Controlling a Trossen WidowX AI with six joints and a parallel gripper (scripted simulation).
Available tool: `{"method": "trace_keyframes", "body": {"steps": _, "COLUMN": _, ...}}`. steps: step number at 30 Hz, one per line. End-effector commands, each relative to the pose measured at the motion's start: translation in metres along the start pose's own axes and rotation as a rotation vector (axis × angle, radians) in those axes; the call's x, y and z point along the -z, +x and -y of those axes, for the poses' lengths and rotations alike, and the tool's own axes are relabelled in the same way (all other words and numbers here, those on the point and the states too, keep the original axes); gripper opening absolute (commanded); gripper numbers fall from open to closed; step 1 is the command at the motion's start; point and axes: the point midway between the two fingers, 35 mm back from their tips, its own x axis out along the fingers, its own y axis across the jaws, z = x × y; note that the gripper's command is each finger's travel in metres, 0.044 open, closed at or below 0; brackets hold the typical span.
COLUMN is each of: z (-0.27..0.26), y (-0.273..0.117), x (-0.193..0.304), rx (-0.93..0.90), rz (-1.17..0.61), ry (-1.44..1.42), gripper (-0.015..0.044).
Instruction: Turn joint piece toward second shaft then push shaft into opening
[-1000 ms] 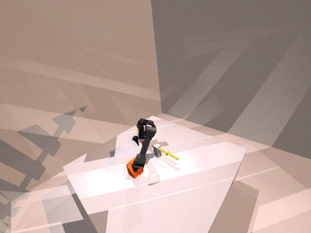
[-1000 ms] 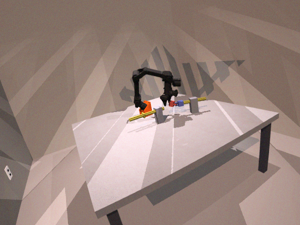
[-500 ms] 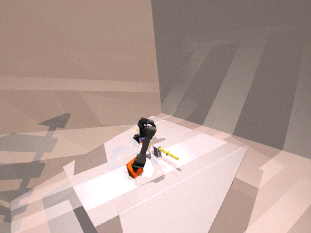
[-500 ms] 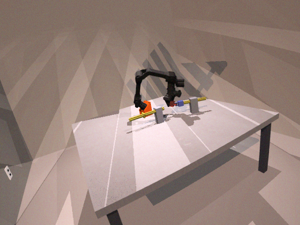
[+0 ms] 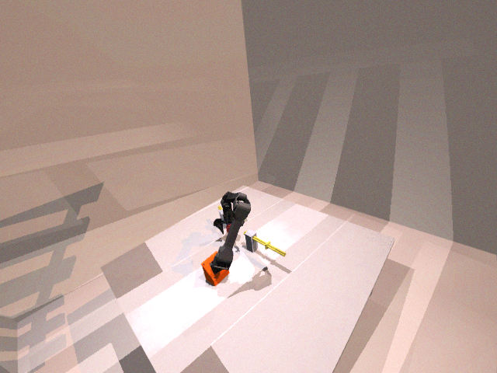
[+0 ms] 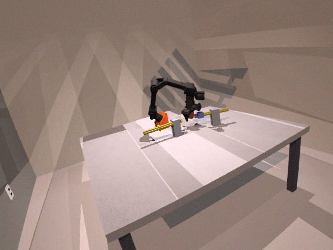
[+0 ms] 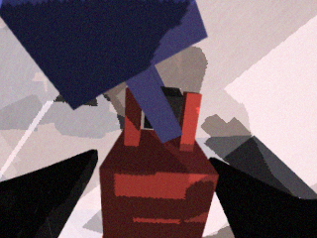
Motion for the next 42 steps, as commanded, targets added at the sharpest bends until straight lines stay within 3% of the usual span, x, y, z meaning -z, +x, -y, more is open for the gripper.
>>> {"method": "trace_keyframes", "body": {"steps": 1, "z": -0.0002, "y": 0.0032, "x": 0.0001, "rx": 0.003, "rz": 0.001, "ry": -0.004, "gripper": 0.0361}}
{"method": "trace_keyframes", "body": {"steps": 8, "z": -0.0002, "y": 0.0032, "x": 0.0001, "rx": 0.003, "rz": 0.001, "ry": -0.004, "gripper": 0.0182}}
{"method": "trace_keyframes", "body": {"steps": 42, "z": -0.0002, "y": 0.0032, "x": 0.0001, "rx": 0.003, "rz": 0.001, "ry": -0.004, "gripper": 0.0182}}
